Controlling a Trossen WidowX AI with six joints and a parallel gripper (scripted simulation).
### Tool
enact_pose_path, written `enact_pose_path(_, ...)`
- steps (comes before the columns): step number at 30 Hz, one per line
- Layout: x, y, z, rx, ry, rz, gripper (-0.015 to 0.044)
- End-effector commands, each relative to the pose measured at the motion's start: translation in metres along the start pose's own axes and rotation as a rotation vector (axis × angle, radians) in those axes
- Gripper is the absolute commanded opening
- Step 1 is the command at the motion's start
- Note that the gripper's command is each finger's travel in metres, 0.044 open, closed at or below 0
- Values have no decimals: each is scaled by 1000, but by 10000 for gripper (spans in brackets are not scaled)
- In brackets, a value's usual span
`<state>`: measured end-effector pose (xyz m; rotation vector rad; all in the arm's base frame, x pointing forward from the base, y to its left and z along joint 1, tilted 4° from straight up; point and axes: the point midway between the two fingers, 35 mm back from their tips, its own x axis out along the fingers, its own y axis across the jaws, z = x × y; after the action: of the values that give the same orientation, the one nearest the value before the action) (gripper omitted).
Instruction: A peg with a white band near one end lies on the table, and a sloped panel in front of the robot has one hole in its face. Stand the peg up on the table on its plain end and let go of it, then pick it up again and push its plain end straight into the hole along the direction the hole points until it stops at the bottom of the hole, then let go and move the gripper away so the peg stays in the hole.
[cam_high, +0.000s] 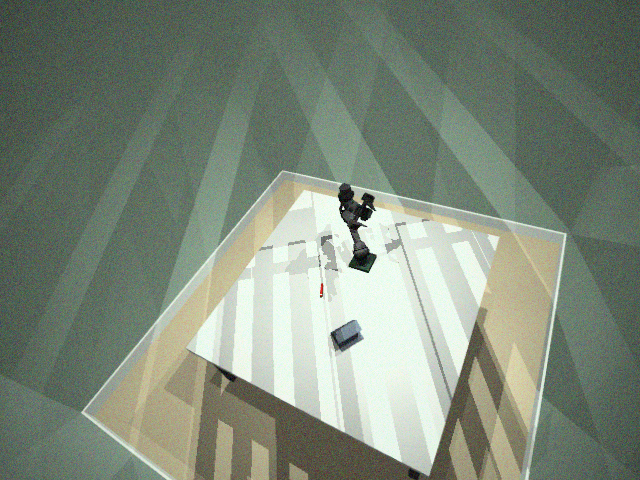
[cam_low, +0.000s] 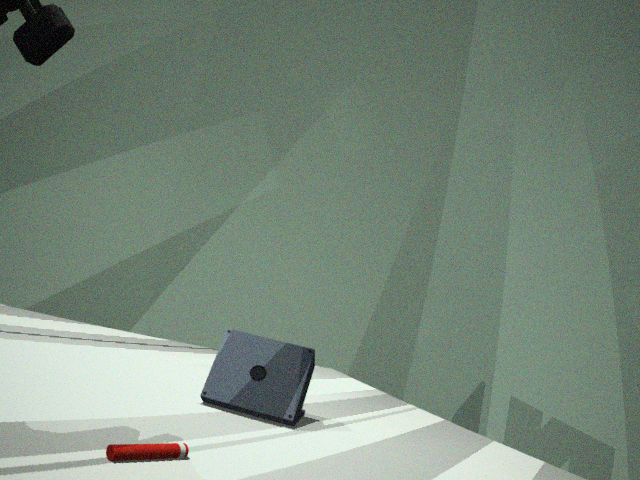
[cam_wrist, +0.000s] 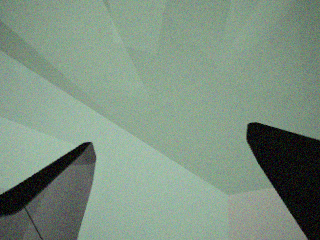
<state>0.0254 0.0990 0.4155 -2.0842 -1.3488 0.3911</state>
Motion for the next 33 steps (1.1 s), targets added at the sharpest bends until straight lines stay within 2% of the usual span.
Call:
enact_pose_path(1, 0, 0, 0, 2, 0, 2, 426)
enact_pose_path(2, 1, 1, 0, 7, 0, 7, 440)
enact_pose_path(20, 43, 56, -16, 325, 46, 296, 440)
enact_pose_path(33, 68, 124, -29, 634, 136, 583, 440)
